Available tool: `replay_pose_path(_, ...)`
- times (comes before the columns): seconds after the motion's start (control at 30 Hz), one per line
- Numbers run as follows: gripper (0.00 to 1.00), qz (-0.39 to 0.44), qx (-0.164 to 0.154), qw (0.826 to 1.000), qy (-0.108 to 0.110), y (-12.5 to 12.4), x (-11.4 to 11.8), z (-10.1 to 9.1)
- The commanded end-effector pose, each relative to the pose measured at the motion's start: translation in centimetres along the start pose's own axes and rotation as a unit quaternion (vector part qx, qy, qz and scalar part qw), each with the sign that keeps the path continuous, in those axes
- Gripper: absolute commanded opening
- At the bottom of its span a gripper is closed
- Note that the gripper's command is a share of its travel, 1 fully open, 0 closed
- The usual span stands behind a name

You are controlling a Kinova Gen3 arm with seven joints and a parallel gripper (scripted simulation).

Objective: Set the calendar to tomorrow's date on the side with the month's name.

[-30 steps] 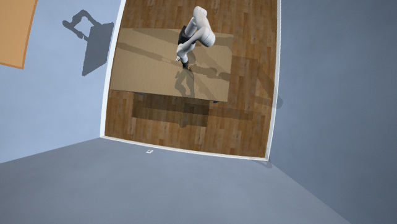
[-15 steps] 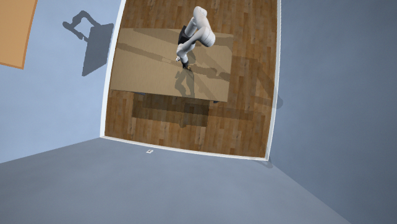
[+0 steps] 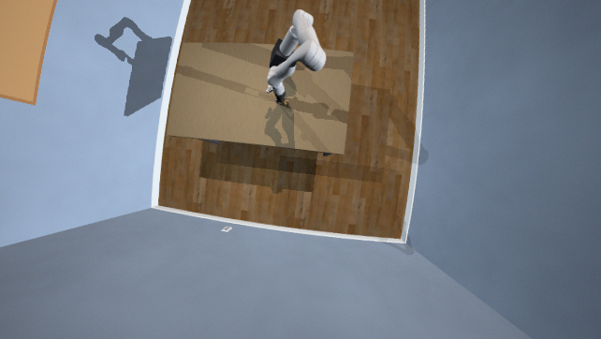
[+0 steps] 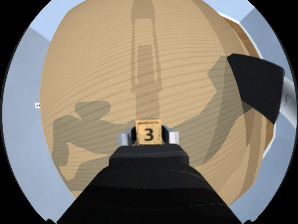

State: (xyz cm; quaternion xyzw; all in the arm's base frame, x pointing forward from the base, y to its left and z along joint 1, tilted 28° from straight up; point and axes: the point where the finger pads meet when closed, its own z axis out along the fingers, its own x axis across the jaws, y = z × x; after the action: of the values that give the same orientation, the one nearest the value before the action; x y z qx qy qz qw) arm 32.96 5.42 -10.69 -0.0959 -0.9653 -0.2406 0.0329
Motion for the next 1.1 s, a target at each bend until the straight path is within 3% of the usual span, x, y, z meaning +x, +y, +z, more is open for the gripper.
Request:
replay_pose_path(0.0, 0.9, 0.0, 0.0, 1.0, -0.001, 0.0, -0.1, -0.1)
replay_pose_path(0.27, 0.9, 0.0, 0.0, 1.0, -0.001, 0.0, -0.1, -1.3)
replay_pose_path(0.77, 0.9, 0.0, 0.0, 1.0, -0.001, 0.0, 0.0, -8.3)
replay_pose_path(1.07, 0.9, 0.0, 0.0, 1.0, -0.001, 0.0, 0.0, -9.1)
